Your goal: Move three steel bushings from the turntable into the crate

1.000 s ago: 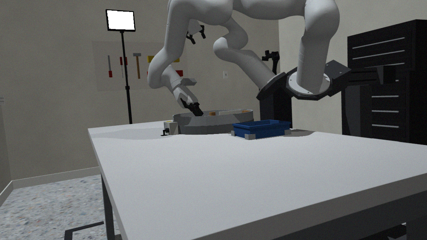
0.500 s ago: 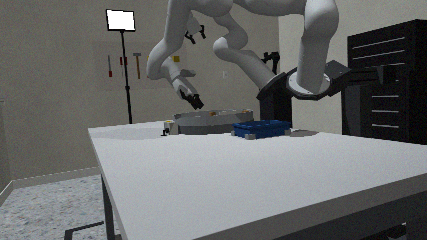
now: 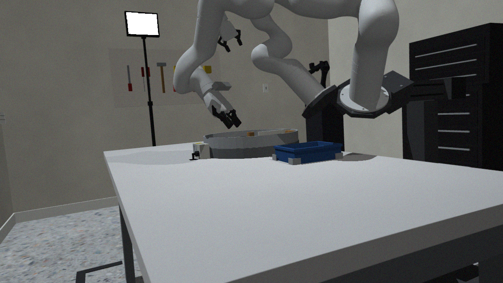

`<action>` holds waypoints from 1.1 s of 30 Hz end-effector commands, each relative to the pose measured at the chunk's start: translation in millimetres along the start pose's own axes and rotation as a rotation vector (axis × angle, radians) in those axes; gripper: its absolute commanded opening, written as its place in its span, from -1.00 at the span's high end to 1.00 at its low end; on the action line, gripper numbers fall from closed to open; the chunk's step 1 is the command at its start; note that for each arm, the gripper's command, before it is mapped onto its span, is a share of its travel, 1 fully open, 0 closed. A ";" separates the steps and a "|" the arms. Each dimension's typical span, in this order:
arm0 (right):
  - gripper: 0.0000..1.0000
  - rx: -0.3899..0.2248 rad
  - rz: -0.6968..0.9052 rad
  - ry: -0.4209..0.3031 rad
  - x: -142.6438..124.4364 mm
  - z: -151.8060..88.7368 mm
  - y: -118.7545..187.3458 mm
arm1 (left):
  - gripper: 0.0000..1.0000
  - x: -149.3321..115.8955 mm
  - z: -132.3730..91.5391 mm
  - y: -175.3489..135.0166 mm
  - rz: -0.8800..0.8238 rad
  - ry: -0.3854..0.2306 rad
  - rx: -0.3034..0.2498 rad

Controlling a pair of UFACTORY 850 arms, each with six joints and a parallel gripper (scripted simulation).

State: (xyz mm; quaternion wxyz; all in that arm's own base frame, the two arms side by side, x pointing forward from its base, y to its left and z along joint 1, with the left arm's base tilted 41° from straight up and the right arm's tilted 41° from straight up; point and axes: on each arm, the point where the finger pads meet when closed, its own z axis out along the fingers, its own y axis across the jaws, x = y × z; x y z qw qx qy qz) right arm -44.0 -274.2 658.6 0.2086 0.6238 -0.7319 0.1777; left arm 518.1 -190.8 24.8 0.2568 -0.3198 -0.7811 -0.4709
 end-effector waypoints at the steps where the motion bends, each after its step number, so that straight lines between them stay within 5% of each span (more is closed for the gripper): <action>1: -1.00 0.000 0.000 0.002 0.4 -0.8 0.0 | -0.10 -0.2 -0.7 -0.6 0.031 -0.008 -0.007; 14: -1.00 0.000 0.000 0.002 0.4 -0.8 0.0 | -0.10 -1.7 1.3 -6.6 0.210 -0.039 -0.047; 33: -1.00 0.000 0.000 0.002 0.4 -0.8 0.0 | -0.10 -4.8 6.5 -26.6 0.748 -0.101 -0.182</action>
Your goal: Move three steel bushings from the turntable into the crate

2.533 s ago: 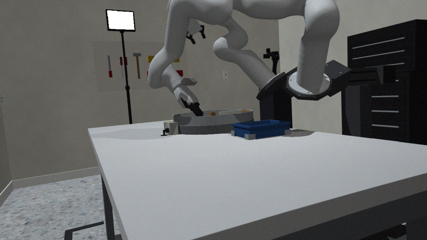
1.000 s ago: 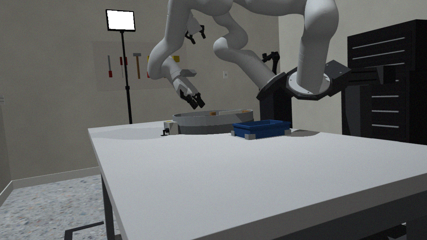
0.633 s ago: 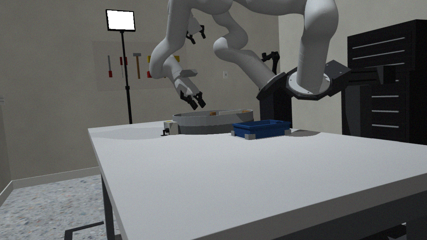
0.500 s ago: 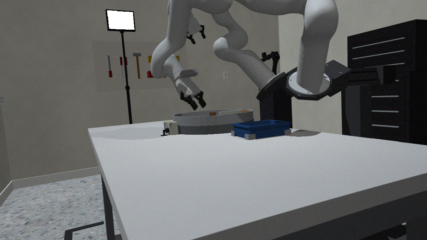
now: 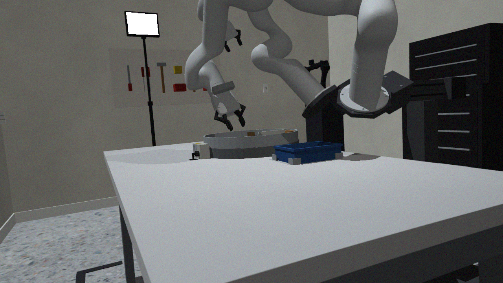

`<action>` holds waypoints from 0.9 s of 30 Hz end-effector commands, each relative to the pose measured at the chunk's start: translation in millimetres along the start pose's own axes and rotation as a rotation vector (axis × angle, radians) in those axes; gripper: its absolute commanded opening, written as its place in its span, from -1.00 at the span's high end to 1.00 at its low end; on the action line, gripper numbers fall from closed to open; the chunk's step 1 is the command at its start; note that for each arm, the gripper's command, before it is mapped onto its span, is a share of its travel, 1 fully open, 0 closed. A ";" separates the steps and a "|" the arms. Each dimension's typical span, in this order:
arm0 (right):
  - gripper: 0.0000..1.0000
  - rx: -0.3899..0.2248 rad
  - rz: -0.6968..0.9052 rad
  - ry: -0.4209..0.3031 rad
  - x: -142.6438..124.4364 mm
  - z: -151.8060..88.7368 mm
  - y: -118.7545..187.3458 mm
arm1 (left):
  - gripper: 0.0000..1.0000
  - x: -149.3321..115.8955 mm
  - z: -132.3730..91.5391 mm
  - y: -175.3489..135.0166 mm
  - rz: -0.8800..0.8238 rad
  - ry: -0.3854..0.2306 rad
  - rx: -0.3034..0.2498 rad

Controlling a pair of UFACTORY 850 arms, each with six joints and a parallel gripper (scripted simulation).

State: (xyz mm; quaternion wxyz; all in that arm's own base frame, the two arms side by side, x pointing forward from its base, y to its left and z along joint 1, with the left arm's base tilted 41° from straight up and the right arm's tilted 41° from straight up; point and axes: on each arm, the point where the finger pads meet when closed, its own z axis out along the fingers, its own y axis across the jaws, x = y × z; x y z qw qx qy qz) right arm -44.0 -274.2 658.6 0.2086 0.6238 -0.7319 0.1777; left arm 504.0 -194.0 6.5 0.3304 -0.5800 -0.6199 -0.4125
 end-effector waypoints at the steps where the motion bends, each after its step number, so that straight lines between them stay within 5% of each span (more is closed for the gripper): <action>1: -1.00 0.000 0.000 0.002 0.4 -0.8 0.0 | -0.10 -3.8 -0.2 -4.4 0.161 -0.016 -0.039; 27: -1.00 0.000 0.000 0.002 0.4 -0.8 0.0 | -0.10 -23.0 2.5 -34.2 0.922 -0.016 -0.228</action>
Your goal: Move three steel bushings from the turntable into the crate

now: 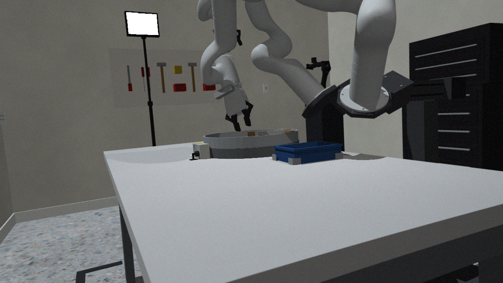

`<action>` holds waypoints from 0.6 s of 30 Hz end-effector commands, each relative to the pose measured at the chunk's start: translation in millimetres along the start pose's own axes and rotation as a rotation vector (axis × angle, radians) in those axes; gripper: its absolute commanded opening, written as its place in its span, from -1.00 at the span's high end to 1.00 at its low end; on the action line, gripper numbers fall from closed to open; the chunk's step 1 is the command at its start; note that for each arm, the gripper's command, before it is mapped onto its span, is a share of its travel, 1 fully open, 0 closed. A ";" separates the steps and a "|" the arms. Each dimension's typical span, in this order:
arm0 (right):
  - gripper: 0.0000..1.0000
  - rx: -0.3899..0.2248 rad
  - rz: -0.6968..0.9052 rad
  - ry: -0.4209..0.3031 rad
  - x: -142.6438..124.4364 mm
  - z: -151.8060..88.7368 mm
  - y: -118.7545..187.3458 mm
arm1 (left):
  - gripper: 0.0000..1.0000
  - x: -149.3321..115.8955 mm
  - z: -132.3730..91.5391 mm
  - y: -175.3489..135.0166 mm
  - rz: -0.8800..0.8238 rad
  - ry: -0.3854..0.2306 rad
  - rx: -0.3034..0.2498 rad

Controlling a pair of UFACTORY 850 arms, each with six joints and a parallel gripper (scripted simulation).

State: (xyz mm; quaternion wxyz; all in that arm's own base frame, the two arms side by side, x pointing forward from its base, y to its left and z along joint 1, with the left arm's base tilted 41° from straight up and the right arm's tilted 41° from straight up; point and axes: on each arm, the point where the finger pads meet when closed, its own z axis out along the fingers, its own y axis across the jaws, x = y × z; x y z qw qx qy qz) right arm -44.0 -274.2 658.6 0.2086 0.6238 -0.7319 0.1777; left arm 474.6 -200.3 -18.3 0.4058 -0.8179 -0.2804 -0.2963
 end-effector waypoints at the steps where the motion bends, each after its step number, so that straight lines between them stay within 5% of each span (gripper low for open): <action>1: -1.00 0.000 0.000 0.002 0.4 -0.8 0.0 | -0.10 -5.1 -1.2 -0.8 0.121 0.000 -0.028; 18: -1.00 0.000 0.000 0.002 0.4 -0.8 0.0 | -0.10 -34.4 -2.9 -10.5 0.661 0.045 -0.133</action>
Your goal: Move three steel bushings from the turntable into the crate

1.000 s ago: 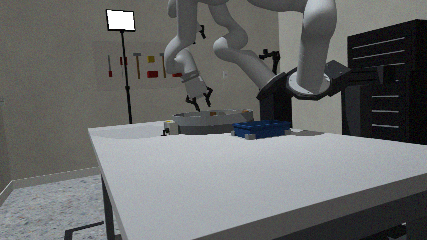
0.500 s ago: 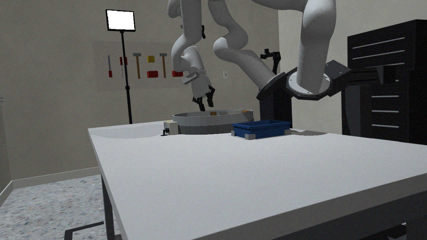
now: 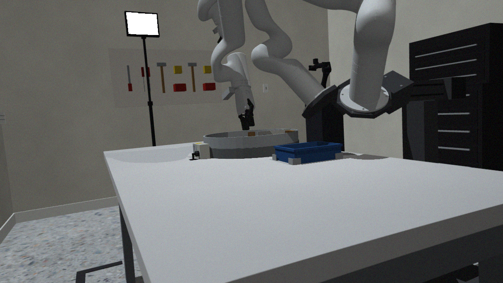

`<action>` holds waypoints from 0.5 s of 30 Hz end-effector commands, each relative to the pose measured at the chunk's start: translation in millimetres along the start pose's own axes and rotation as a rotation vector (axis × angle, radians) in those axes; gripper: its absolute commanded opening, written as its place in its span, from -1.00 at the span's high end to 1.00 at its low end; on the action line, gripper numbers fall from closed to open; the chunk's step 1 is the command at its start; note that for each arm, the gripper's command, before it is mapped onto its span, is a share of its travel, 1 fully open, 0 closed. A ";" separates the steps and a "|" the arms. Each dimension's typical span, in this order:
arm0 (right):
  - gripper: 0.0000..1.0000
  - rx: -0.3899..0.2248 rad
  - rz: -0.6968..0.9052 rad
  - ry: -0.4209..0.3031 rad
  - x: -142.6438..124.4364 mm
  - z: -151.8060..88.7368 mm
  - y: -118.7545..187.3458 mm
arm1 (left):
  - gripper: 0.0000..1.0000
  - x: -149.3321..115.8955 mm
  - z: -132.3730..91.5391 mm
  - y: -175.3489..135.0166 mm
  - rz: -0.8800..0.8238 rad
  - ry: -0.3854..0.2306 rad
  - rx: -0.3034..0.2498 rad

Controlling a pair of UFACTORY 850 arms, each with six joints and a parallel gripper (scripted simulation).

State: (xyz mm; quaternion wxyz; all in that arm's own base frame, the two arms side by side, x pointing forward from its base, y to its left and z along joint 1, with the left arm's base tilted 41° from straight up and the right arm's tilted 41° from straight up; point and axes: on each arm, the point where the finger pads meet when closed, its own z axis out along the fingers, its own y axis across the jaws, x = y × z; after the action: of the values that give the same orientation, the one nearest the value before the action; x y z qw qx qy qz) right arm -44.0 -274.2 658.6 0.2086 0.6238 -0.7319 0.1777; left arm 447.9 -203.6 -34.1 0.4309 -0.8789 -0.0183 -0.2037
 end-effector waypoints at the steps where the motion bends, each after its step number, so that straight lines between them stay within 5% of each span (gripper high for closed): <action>1: -1.00 0.000 0.000 0.002 0.4 -0.8 0.0 | -0.10 -8.1 -1.8 2.0 0.157 0.011 -0.030; 15: -1.00 0.000 0.000 0.002 0.4 -0.8 0.0 | -0.10 -36.1 -4.7 5.1 0.585 0.061 -0.095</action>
State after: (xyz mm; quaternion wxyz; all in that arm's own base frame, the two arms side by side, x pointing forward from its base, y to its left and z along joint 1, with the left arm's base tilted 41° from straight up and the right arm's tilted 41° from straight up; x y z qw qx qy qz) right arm -44.0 -274.2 658.6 0.2086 0.6238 -0.7319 0.1777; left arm 419.6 -204.3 -47.0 0.4332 -0.8676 0.2138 -0.1175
